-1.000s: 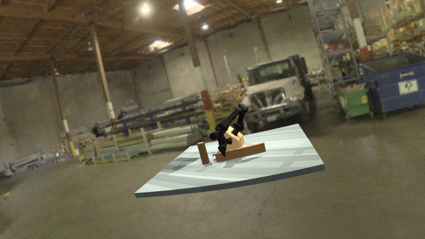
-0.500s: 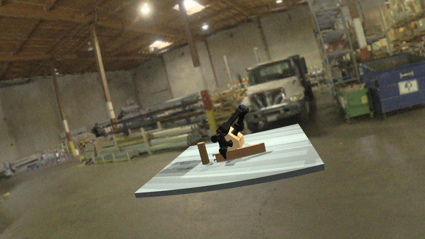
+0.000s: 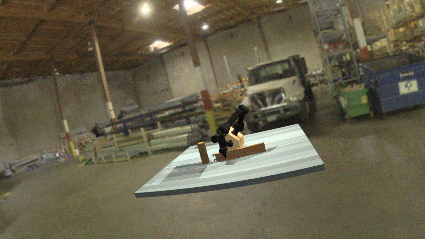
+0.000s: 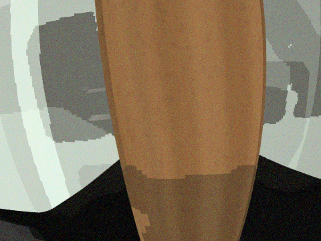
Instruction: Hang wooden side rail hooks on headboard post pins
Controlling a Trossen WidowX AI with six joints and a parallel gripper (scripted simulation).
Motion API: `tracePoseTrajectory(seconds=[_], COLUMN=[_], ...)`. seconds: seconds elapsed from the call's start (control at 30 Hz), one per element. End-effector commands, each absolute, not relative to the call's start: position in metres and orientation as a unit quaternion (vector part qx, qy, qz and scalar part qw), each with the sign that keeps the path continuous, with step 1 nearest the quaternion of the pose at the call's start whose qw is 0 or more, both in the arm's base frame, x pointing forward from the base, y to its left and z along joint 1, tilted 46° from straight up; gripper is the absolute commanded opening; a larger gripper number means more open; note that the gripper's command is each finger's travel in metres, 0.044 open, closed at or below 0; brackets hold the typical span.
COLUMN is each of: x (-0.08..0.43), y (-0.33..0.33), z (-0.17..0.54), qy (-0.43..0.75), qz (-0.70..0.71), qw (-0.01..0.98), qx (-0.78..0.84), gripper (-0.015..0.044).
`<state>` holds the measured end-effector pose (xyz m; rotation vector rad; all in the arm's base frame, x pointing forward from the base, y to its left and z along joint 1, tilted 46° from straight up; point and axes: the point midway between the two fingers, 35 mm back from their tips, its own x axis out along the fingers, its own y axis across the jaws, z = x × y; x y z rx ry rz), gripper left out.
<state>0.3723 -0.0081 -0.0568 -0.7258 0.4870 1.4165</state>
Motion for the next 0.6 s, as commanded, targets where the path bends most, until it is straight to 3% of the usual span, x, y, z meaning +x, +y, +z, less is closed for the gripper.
tracePoseTrajectory(seconds=[0.0,0.13,0.57], x=[0.3724,0.3724,0.3724], y=[-0.0074,-0.0074,-0.0076], z=[-0.0566,-0.0566,-0.0563], qy=[0.216,0.216,0.219], qz=[0.629,0.629,0.628], qw=[0.675,0.675,0.676], qx=[-0.320,-0.320,-0.317], gripper=[0.0065,0.0000,0.0000])
